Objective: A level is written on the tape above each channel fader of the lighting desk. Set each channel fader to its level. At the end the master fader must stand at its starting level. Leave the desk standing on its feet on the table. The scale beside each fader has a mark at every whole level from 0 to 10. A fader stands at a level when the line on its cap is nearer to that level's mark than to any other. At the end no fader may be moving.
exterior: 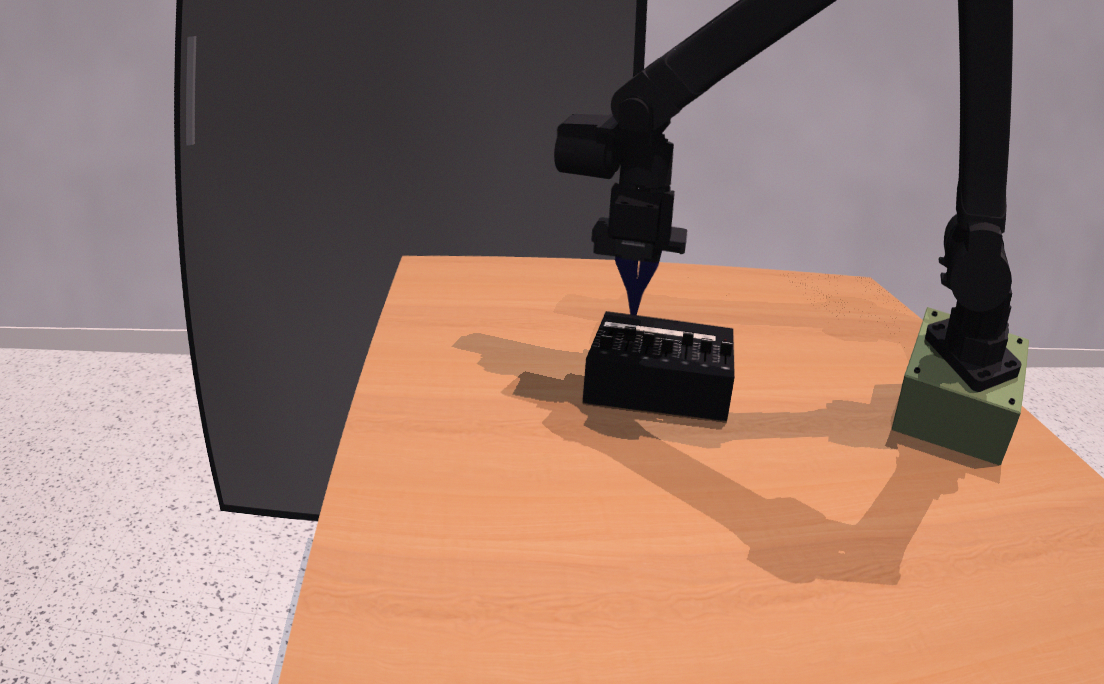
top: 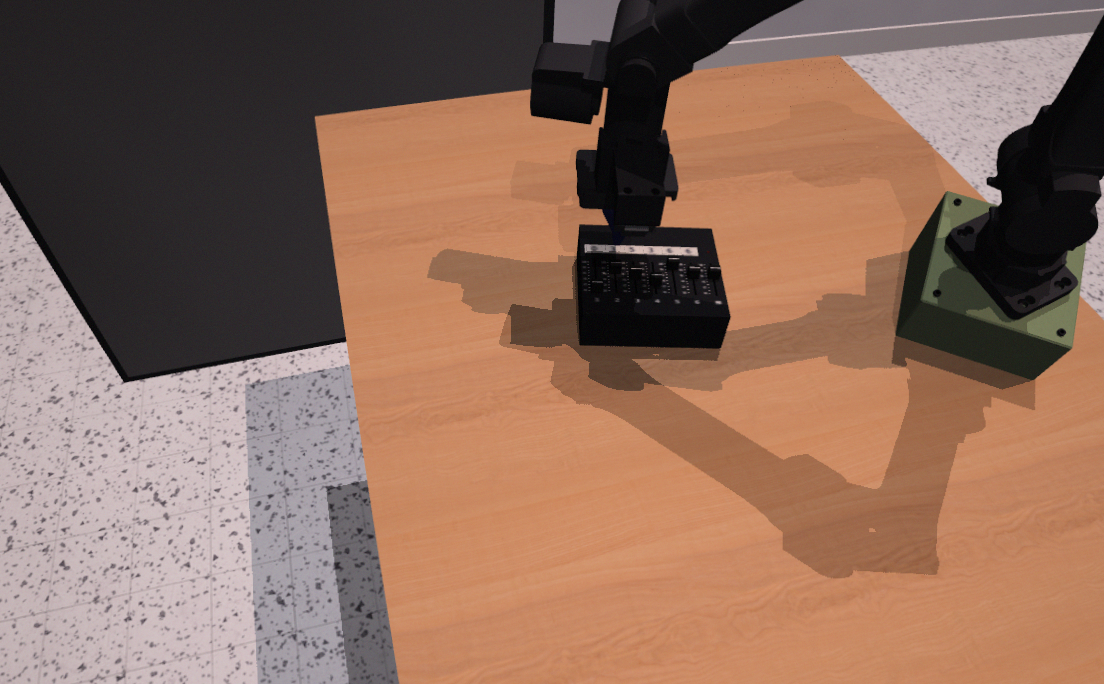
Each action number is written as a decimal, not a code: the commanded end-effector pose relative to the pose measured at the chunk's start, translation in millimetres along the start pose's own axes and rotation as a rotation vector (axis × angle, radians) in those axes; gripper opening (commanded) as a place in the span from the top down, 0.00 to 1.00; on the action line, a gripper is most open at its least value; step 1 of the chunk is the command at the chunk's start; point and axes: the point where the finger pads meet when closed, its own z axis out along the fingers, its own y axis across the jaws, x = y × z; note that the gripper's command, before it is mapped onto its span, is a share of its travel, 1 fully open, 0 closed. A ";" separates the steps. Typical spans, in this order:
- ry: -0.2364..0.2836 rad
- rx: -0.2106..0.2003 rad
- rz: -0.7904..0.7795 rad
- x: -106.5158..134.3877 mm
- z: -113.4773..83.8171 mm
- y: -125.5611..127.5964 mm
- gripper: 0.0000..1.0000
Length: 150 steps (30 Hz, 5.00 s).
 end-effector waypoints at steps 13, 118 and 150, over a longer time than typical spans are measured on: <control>0.002 0.034 -0.001 8.6 -8.3 -21.9 1.00; -0.001 0.024 -0.006 -23.0 4.5 -6.4 1.00; -0.001 0.026 -0.010 -29.5 3.9 -7.3 1.00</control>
